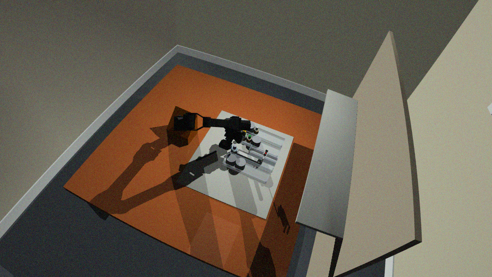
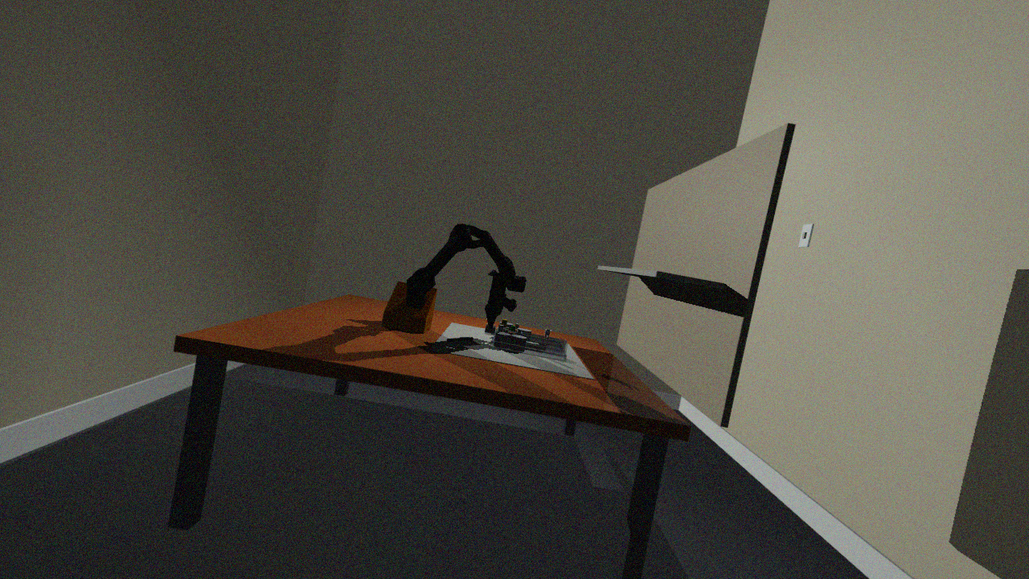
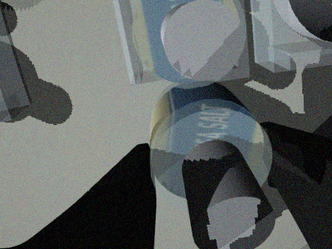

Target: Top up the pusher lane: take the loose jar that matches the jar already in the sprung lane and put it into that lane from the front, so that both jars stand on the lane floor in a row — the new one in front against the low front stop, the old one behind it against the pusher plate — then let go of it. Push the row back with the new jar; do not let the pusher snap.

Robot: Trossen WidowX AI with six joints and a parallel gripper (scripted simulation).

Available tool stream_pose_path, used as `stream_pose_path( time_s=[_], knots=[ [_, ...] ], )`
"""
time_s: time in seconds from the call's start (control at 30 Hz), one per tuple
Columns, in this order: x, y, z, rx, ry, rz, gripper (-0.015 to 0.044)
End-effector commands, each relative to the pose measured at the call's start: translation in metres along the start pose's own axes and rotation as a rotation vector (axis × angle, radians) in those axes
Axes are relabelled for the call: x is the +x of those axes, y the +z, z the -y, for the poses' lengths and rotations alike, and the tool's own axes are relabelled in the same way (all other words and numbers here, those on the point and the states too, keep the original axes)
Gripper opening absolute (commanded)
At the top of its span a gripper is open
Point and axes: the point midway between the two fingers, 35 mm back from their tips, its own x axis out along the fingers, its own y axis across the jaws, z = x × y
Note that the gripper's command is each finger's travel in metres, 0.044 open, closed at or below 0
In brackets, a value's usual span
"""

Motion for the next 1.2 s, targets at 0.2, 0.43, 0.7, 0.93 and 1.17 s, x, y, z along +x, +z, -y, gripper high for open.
stream_pose_path(
  time_s=[0.2,0.43,0.7,0.93,1.17],
  knots=[
    [-0.001,0.006,0.0,0.001,-0.001,0.006,0.0],
    [-0.001,0.009,0.0,0.001,-0.001,0.006,0.0],
    [-0.001,0.012,0.0,0.001,-0.001,0.007,0.0],
    [-0.001,0.014,0.0,0.002,-0.001,0.007,0.0],
    [-0.001,0.017,0.0,0.002,-0.001,0.007,0.0]
  ],
)
